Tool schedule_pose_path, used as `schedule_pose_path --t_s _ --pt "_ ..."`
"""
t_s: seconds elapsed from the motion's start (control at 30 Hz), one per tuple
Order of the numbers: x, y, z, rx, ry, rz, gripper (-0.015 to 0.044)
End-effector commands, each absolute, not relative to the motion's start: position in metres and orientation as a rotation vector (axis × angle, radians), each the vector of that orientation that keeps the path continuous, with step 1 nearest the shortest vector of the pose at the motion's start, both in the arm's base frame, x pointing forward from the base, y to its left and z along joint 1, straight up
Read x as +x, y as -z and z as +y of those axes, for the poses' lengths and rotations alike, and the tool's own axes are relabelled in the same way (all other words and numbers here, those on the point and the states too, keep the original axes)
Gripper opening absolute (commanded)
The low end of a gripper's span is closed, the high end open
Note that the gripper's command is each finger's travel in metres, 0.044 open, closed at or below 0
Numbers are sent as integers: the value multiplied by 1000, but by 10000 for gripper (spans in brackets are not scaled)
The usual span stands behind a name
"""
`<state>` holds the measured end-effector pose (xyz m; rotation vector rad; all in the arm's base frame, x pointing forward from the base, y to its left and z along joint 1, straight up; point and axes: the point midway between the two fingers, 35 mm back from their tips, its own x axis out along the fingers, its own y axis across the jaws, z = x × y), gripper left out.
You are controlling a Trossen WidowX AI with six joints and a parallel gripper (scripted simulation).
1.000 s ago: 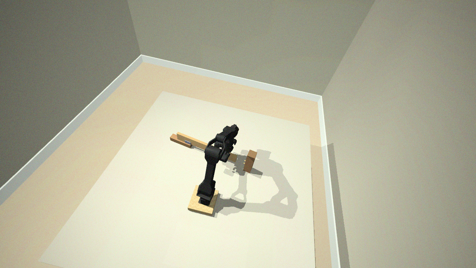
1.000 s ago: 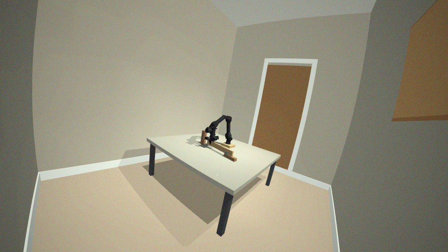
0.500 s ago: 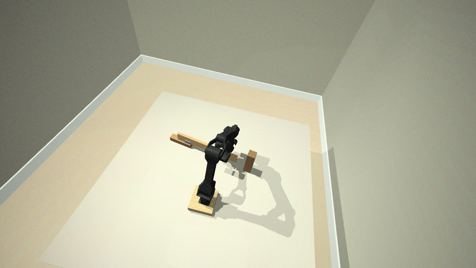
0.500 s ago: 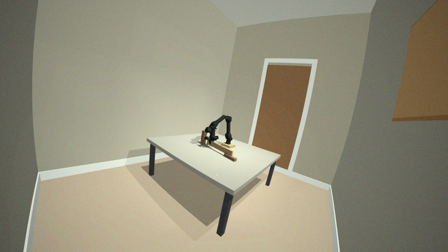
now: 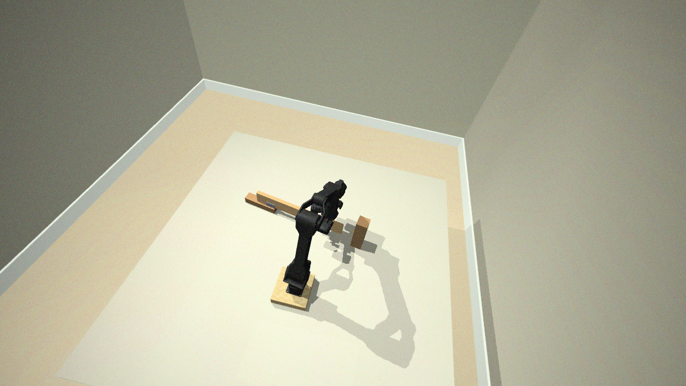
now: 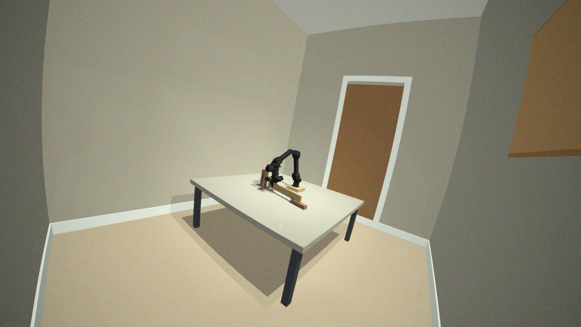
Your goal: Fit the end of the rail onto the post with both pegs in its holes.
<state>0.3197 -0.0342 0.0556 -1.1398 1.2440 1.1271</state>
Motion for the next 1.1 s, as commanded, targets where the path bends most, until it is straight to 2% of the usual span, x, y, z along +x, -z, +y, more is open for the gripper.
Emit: schedule_pose_path --t_s 0.0,1.07 --pt "322 -61 -36 -1149 -1118 1232 0" --pt "322 -58 -46 -1150 -1117 1233 0"
